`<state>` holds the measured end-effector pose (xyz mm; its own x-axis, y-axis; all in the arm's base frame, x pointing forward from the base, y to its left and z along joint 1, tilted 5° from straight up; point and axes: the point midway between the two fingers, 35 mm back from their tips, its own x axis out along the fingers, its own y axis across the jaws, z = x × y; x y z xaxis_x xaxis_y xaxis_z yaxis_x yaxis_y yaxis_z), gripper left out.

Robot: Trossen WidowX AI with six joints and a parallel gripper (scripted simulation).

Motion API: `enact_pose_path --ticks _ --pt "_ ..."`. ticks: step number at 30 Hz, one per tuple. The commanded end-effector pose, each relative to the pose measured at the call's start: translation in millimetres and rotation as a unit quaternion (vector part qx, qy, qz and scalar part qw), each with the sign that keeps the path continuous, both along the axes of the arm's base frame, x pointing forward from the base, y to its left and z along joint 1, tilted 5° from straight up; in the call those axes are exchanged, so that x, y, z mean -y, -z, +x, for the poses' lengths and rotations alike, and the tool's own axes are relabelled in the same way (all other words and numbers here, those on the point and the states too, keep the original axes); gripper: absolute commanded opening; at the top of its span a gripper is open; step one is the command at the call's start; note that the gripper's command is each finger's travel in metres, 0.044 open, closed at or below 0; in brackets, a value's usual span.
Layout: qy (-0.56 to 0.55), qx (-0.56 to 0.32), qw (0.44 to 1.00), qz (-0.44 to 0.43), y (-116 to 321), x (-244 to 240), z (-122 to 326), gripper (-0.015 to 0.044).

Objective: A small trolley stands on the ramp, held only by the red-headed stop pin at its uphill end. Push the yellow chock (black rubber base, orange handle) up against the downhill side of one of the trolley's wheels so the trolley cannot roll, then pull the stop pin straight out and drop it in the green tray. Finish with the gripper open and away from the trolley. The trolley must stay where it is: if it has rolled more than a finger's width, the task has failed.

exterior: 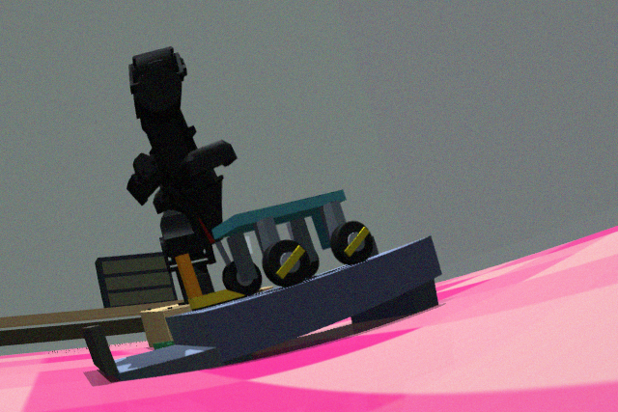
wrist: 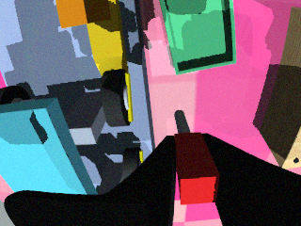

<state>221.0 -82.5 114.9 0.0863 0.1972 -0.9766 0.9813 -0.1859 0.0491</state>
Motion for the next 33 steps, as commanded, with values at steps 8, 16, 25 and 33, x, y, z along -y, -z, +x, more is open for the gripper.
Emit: enact_pose_path --ticks 8,16,25,33 --pt "-0.001 0.003 1.000 -0.001 2 40 -10 0.0000" --pt "0.008 0.001 1.000 -0.002 3 45 -12 0.0000" --pt "0.136 -0.021 0.990 -0.018 3 43 -12 0.0000" --pt "0.252 -0.038 0.967 -0.032 3 41 -12 0.0000"
